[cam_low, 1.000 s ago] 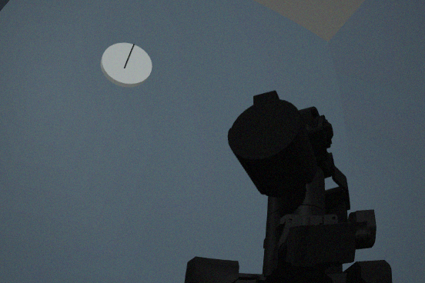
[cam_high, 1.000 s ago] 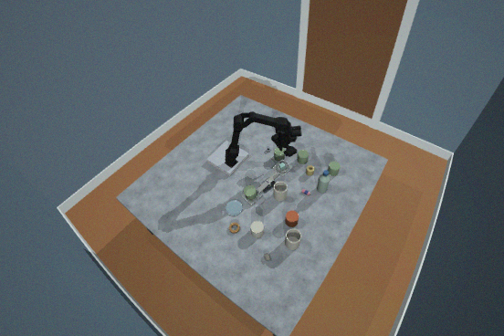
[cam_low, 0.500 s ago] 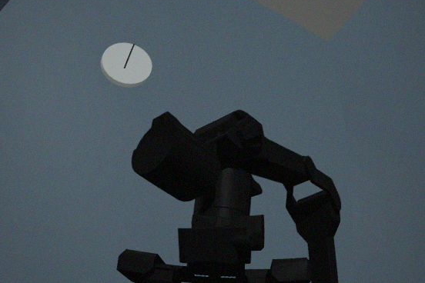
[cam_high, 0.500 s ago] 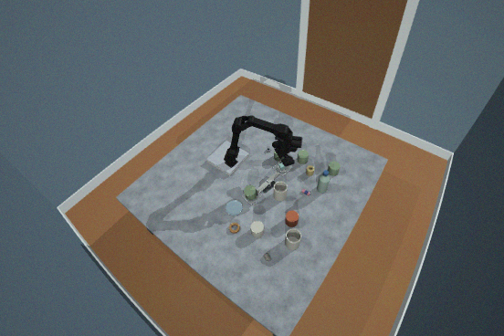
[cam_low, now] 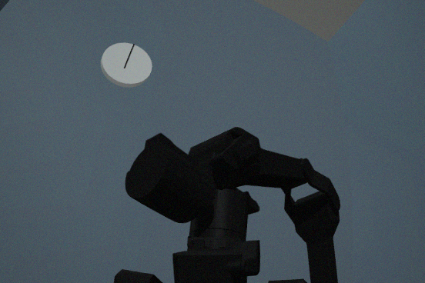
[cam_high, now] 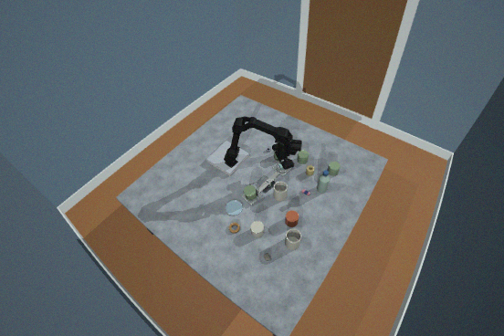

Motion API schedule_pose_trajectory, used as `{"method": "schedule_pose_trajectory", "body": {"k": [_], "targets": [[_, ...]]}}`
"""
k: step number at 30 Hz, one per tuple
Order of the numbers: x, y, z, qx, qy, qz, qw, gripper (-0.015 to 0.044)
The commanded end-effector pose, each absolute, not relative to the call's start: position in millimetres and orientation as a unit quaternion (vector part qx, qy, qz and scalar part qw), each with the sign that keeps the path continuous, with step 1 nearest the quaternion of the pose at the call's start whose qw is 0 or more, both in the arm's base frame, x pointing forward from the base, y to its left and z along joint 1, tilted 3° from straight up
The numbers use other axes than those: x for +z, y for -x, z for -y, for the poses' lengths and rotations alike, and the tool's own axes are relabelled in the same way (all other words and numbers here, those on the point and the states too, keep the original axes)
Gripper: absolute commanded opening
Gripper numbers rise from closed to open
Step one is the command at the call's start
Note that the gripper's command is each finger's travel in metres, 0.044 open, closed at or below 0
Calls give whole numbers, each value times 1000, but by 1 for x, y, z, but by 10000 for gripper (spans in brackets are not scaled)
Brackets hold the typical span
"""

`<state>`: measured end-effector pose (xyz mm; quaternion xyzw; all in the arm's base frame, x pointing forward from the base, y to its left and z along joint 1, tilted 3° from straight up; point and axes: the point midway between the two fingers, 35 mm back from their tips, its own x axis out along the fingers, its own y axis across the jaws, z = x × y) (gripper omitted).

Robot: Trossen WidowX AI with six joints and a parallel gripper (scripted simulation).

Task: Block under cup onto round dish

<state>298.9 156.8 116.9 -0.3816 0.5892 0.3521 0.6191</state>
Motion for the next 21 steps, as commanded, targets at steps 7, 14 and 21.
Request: {"method": "schedule_pose_trajectory", "body": {"k": [7, 14, 21], "targets": [[101, -300, -156, 353, 384, -588, 619, 260], [97, -300, -156, 353, 384, -588, 619, 181], [97, -300, -156, 353, 384, -588, 619, 115]]}}
